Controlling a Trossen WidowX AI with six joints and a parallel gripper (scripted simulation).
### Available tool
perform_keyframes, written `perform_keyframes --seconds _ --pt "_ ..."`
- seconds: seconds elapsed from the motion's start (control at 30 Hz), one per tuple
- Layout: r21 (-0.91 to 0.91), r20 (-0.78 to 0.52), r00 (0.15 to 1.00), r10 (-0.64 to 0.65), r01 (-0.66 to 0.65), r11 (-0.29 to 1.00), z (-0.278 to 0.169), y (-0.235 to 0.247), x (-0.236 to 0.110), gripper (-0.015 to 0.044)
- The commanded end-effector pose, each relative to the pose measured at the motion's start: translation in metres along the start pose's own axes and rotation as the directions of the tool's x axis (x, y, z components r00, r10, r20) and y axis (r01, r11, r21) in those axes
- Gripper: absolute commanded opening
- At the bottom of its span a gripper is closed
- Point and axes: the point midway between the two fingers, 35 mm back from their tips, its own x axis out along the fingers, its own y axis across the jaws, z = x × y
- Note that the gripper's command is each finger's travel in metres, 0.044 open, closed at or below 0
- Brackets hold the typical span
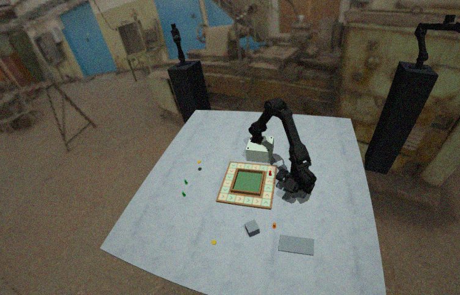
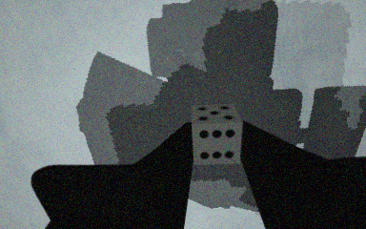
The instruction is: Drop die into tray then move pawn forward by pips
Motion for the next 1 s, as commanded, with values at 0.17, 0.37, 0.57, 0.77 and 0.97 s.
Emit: perform_keyframes --seconds 0.17,0.37,0.57,0.77,0.97 --pt "-0.024 -0.01 0.999 0.03 -0.03 0.999 -0.001 0.008 -0.022 0.0" --pt "-0.02 -0.009 1.0 0.027 -0.028 0.999 0.0 0.013 -0.062 0.0" --pt "-0.005 -0.004 1.0 0.011 -0.011 1.0 0.0 0.012 -0.1 0.0" --pt "0.004 -0.002 1.0 0.002 -0.002 1.0 -0.002 0.01 -0.122 0.0" --pt "-0.019 0.0 1.0 0.001 -0.001 1.0 0.01 -0.003 -0.121 0.0"
